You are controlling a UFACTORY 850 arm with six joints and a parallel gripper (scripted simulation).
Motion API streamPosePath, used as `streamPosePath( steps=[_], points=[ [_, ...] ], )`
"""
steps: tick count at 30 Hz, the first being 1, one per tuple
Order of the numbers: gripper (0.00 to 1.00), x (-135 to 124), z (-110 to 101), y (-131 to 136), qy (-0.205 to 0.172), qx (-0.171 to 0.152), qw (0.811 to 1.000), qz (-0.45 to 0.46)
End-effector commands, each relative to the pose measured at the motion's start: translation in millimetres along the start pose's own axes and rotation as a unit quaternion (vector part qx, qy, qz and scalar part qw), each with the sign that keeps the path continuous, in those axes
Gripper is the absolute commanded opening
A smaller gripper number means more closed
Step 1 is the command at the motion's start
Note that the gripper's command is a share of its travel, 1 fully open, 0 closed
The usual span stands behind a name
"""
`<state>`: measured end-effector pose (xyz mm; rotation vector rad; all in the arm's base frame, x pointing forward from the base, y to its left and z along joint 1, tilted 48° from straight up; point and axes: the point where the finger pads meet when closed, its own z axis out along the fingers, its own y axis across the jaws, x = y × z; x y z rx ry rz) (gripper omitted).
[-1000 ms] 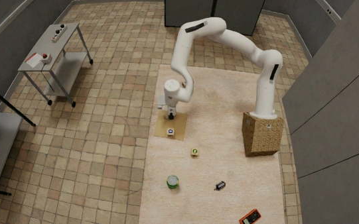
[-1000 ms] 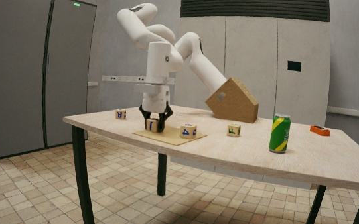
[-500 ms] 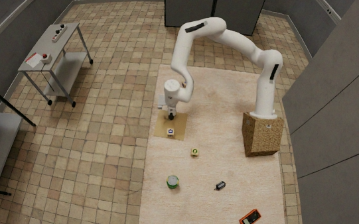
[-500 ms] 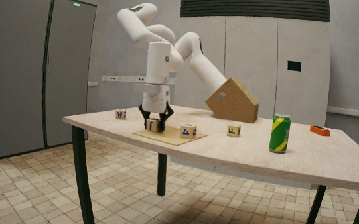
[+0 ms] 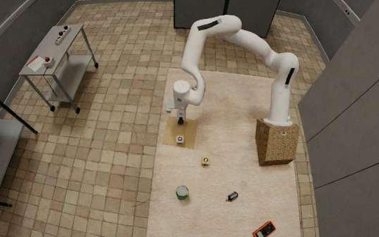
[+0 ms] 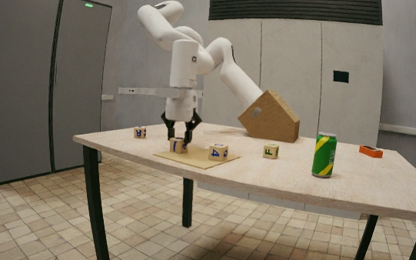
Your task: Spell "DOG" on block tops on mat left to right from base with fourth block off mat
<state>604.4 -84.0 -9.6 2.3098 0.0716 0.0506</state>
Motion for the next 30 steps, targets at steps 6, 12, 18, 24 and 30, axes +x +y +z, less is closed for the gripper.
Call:
streamPosePath(
  steps=[6, 12, 18, 24, 30],
  points=[
    [0.65, 0.9, -46.1, 0.2, 0.001, 0.0, 1.0, 0.0],
    [0.65, 0.9, -58.9, 0.2, 0.001, 0.0, 1.0, 0.0],
    [1.0, 0.9, -60.7, 0.2, 0.001, 0.0, 1.0, 0.0],
    [1.0, 0.9, -60.7, 0.2, 0.001, 0.0, 1.0, 0.0],
    [1.0, 0.9, -60.7, 0.2, 0.001, 0.0, 1.0, 0.0]
  ],
)
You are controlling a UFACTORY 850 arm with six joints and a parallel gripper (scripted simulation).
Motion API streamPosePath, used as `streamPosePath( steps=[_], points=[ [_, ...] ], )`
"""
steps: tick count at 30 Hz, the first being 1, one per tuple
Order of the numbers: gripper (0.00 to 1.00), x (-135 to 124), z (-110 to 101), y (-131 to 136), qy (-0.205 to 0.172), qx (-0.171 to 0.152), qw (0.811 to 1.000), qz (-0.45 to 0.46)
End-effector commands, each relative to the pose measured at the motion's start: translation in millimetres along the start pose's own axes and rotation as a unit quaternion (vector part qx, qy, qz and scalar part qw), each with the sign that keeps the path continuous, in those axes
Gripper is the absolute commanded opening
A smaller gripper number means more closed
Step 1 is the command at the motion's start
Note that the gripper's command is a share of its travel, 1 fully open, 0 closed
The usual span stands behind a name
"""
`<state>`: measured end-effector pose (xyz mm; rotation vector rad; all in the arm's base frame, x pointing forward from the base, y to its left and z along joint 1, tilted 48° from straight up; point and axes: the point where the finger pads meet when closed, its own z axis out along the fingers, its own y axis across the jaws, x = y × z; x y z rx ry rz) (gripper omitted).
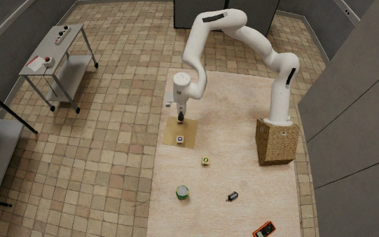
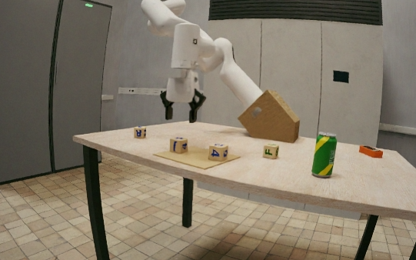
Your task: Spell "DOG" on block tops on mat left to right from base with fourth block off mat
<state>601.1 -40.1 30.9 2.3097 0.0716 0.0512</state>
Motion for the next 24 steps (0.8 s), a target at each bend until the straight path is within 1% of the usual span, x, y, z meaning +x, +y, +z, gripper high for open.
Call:
streamPosePath(
  steps=[1, 10, 17, 24],
  points=[
    [1.0, 0.7, -0.9, 0.0, 0.001, 0.0, 1.0, 0.0],
    [1.0, 0.6, -0.9, -0.4, 0.001, 0.0, 1.0, -0.002],
    [1.0, -0.9, -1.6, -6.6, 0.001, 0.001, 1.0, -0.03],
    [1.0, -7.4, -4.2, -30.1, 0.002, 0.003, 0.99, -0.141]
  ],
)
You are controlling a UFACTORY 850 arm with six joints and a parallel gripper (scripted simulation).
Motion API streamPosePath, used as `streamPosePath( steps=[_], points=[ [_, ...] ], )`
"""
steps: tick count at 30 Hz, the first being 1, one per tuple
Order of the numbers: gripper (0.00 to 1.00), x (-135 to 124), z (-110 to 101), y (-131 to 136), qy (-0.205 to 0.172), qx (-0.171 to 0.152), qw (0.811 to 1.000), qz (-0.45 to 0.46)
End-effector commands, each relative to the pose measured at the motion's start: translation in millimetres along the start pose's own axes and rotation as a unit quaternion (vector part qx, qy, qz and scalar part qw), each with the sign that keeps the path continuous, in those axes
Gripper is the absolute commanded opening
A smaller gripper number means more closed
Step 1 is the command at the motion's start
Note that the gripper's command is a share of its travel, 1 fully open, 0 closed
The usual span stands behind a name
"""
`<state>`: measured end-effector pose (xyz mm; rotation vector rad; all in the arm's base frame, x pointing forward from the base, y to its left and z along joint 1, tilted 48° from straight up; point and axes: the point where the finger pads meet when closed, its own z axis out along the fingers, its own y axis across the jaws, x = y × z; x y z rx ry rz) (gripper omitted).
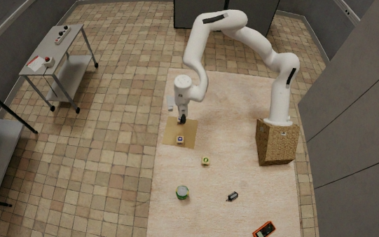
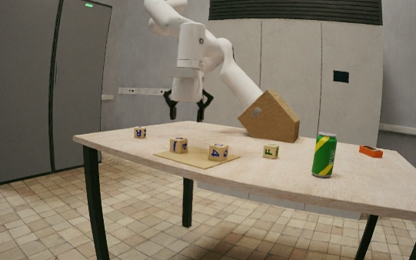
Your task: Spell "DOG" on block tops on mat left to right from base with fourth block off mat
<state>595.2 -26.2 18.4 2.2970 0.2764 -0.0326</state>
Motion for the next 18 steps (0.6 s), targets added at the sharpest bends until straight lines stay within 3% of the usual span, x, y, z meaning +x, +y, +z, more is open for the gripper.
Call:
streamPosePath(
  steps=[1, 10, 18],
  points=[
    [1.0, -0.8, -2.4, -14.9, -0.001, 0.002, 0.998, -0.069],
    [1.0, -4.1, -4.6, -38.0, 0.001, 0.004, 0.984, -0.176],
    [1.0, -9.6, -7.0, -67.0, 0.002, 0.006, 0.951, -0.309]
  ],
)
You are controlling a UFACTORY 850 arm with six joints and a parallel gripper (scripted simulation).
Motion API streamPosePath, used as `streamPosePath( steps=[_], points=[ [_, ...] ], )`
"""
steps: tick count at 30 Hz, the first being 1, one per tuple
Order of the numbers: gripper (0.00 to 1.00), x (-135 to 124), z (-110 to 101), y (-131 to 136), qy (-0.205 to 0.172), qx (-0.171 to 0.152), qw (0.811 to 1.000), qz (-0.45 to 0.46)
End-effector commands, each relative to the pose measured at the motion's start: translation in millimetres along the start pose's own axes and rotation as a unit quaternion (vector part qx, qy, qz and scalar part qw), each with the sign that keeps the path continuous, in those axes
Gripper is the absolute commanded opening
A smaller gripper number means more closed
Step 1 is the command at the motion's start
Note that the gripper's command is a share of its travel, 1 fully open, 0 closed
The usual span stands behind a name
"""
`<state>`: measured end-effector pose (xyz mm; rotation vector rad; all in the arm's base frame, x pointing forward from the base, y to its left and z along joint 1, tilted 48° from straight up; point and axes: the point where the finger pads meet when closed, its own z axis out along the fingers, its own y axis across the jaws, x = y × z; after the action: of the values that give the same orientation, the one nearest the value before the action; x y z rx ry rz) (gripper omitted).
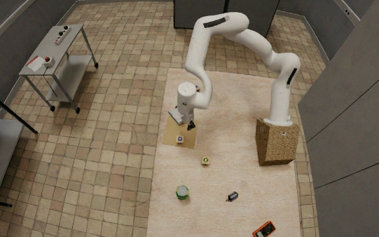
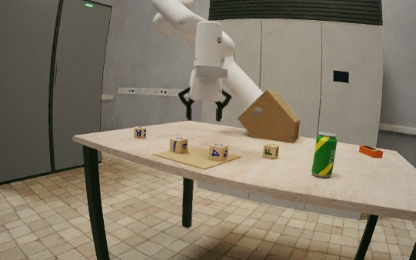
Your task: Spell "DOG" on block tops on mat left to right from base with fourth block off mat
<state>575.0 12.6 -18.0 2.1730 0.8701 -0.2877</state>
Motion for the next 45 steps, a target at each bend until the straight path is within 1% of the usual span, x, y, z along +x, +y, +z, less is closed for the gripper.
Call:
streamPosePath(
  steps=[1, 7, 9, 10, 12, 15, 20, 24, 26, 27, 29, 31, 35, 41, 43, 44, 45],
  points=[
    [1.0, 5.4, -2.0, -13.3, -0.001, 0.003, 0.998, -0.069],
    [1.0, 10.8, -3.2, -31.9, 0.0, 0.004, 0.987, -0.16],
    [1.0, 10.8, -3.2, -31.9, 0.0, 0.004, 0.987, -0.16],
    [1.0, 13.2, -3.7, -40.9, 0.0, 0.004, 0.979, -0.203],
    [1.0, 14.1, -3.9, -44.6, 0.0, 0.004, 0.975, -0.221],
    [1.0, 16.3, -4.3, -53.7, 0.001, 0.005, 0.965, -0.264],
    [1.0, 19.7, -4.9, -69.3, 0.001, 0.005, 0.942, -0.337],
    [1.0, 22.1, -5.3, -81.8, 0.002, 0.005, 0.919, -0.394],
    [1.0, 22.1, -5.3, -81.8, 0.002, 0.005, 0.919, -0.394],
    [1.0, 23.6, -5.6, -90.7, 0.002, 0.005, 0.901, -0.433],
    [1.0, 24.1, -5.6, -94.5, 0.002, 0.005, 0.893, -0.45],
    [1.0, 25.0, -5.7, -100.3, 0.002, 0.005, 0.88, -0.475],
    [1.0, 26.6, -5.8, -112.8, 0.002, 0.005, 0.849, -0.529],
    [1.0, 28.5, -5.8, -131.2, 0.002, 0.004, 0.797, -0.603],
    [1.0, 28.5, -5.8, -131.2, 0.002, 0.004, 0.797, -0.603],
    [1.0, 29.2, -5.6, -140.1, 0.002, 0.004, 0.77, -0.638],
    [1.0, 29.3, -5.6, -142.0, 0.002, 0.004, 0.764, -0.645]
  ],
)
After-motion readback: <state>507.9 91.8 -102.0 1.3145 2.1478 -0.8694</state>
